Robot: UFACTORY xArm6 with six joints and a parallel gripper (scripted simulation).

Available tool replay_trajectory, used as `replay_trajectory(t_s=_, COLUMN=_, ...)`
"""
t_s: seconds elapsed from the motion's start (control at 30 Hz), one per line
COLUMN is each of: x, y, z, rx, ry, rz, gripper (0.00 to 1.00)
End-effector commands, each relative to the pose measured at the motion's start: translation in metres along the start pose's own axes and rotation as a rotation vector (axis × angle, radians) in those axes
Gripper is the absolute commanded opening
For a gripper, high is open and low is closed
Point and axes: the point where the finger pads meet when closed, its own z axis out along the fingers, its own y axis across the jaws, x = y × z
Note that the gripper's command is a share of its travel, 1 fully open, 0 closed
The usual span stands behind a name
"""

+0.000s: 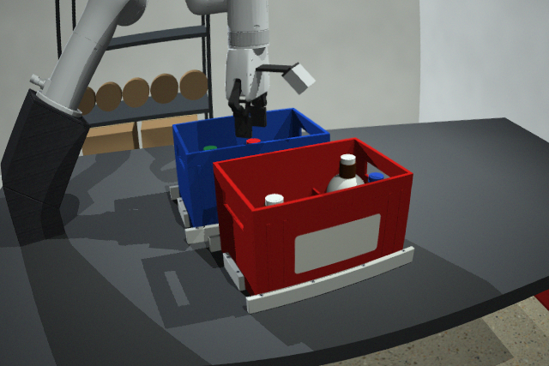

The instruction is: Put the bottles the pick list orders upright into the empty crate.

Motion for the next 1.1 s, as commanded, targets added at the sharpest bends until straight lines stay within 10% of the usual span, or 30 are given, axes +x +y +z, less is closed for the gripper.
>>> replay_trajectory(t_s=0.0, x=0.001, y=-0.001, z=-0.013, rx=0.000, ry=0.000, rz=0.000, gripper=0.65)
replay_trajectory(t_s=0.6, x=0.001, y=-0.001, z=-0.042, rx=0.000, ry=0.001, rz=0.000, gripper=0.65)
replay_trajectory(t_s=1.07, x=0.062, y=0.004, z=-0.042, rx=0.000, ry=0.001, rz=-0.001, gripper=0.65)
